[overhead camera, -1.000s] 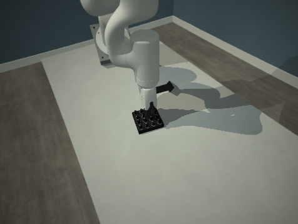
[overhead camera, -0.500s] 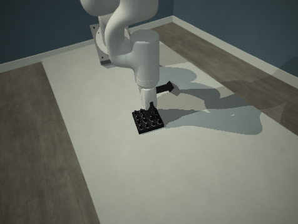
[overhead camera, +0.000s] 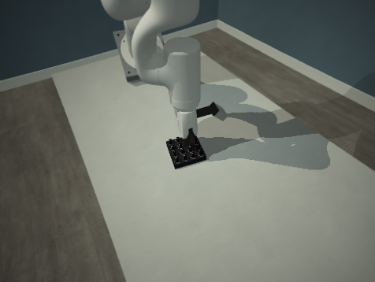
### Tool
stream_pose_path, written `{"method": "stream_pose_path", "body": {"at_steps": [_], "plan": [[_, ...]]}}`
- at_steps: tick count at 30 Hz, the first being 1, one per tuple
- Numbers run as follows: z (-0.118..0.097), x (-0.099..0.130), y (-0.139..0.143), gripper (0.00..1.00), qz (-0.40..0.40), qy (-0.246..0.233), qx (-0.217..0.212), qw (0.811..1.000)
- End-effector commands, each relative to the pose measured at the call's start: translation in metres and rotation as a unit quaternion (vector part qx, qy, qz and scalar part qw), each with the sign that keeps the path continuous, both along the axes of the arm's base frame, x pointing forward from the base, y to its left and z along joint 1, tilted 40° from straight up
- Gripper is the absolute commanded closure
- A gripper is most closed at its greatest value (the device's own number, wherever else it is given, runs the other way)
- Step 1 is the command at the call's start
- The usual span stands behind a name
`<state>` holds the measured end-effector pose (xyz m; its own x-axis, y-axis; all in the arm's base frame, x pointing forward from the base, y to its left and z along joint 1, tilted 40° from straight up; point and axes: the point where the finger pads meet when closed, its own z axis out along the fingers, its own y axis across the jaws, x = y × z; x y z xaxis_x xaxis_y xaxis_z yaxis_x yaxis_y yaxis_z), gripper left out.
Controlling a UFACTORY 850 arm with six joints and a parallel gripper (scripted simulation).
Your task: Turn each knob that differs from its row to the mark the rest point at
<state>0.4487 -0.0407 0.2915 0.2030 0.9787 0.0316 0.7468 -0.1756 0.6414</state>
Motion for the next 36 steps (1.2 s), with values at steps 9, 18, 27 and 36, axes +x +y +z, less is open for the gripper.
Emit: {"method": "stream_pose_path", "body": {"at_steps": [9,18,27,36], "plan": [[0.0005,0.0003,0.0,0.92,0.001,0.0,-0.001,1.0],[0.0005,0.0003,0.0,0.92,0.008,0.001,-0.006,1.0],[0.0005,0.0003,0.0,0.92,0.033,0.004,-0.027,0.999],[0.0005,0.0003,0.0,0.92,0.067,0.009,-0.056,0.996]]}}
